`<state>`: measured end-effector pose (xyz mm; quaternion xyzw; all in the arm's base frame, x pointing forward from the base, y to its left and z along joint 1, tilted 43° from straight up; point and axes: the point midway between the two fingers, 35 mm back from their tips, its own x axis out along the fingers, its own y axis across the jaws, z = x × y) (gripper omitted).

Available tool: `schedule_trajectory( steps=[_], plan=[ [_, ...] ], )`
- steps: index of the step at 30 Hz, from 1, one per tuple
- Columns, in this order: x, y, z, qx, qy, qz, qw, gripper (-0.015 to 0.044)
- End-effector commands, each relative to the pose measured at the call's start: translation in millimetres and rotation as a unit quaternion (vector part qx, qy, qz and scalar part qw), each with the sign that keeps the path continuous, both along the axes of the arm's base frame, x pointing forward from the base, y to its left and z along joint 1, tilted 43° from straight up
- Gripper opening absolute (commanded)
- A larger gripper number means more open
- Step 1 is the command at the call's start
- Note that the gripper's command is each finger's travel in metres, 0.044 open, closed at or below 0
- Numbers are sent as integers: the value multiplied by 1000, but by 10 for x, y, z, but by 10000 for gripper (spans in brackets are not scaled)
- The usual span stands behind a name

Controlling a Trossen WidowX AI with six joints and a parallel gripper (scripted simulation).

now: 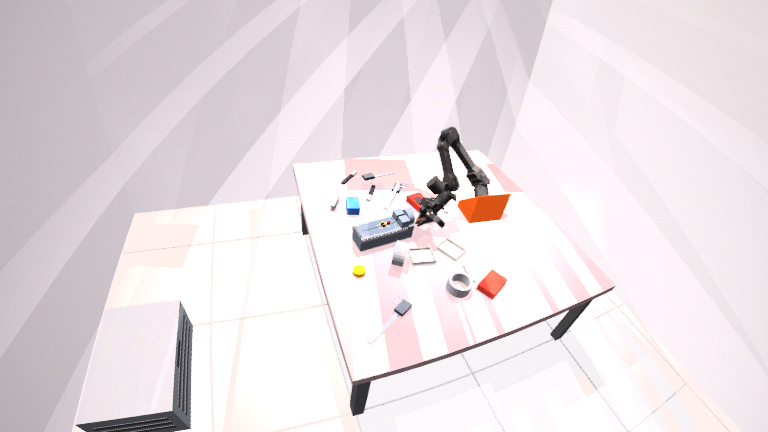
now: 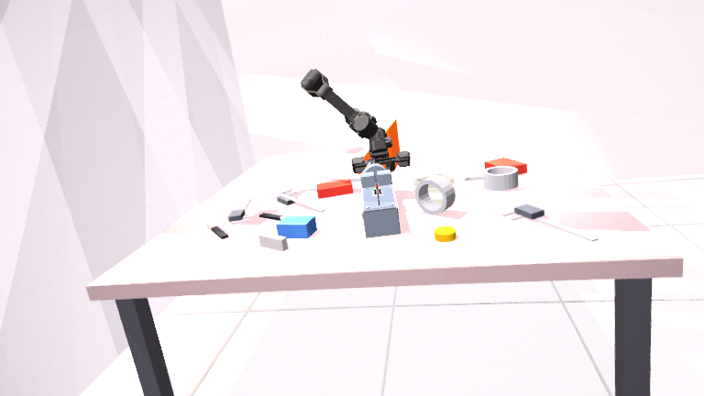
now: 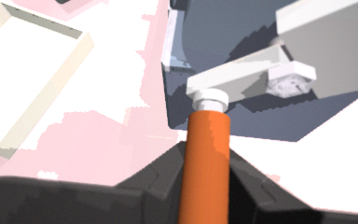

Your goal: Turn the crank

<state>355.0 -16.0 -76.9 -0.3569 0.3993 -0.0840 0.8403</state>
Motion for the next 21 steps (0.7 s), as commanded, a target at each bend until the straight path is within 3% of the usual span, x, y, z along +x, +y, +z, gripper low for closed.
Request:
schedule_trajectory(
  steps=[1, 21],
  plan=[
    [6, -97, -13, -1, 0, -7, 1000, 0],
    [25, -242, 52, -2, 0, -7, 1000, 0]
  ],
)
